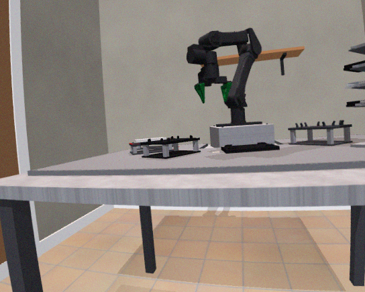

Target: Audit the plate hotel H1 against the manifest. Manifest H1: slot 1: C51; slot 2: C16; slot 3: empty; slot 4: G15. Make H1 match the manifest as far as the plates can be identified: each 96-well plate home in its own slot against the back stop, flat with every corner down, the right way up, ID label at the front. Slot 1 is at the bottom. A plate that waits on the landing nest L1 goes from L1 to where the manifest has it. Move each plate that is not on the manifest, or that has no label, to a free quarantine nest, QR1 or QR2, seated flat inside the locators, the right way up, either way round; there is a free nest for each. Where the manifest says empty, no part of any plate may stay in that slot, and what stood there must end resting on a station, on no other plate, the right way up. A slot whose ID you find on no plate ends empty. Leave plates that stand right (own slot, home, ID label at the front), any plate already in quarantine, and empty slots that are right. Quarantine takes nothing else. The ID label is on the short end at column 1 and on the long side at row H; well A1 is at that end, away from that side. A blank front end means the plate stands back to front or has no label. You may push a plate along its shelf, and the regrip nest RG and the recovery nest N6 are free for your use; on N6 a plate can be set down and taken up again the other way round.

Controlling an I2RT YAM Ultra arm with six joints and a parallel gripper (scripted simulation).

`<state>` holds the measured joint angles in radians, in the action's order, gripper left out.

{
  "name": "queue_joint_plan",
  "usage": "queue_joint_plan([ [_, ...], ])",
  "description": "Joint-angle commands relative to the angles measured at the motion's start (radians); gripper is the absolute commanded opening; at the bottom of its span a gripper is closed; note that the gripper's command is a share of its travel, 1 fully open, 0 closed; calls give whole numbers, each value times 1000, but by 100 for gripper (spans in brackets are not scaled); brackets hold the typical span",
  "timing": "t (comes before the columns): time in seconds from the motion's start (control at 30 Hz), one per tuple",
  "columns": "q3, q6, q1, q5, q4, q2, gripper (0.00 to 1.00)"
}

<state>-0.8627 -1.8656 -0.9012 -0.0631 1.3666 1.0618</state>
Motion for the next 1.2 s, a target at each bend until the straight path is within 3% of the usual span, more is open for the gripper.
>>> queue_joint_plan([
  [0.0, -4, 0, 0, 0, -1, -1, 100],
  [0.53, -4, 0, 0, 0, -1, -1, 100],
  [0.57, -15, 14, 13, 0, 0, 8, 0],
  [0.8, -85, 121, 91, 5, 1, 68, 0],
  [1.17, -139, 295, 158, 9, 2, 117, 0],
])
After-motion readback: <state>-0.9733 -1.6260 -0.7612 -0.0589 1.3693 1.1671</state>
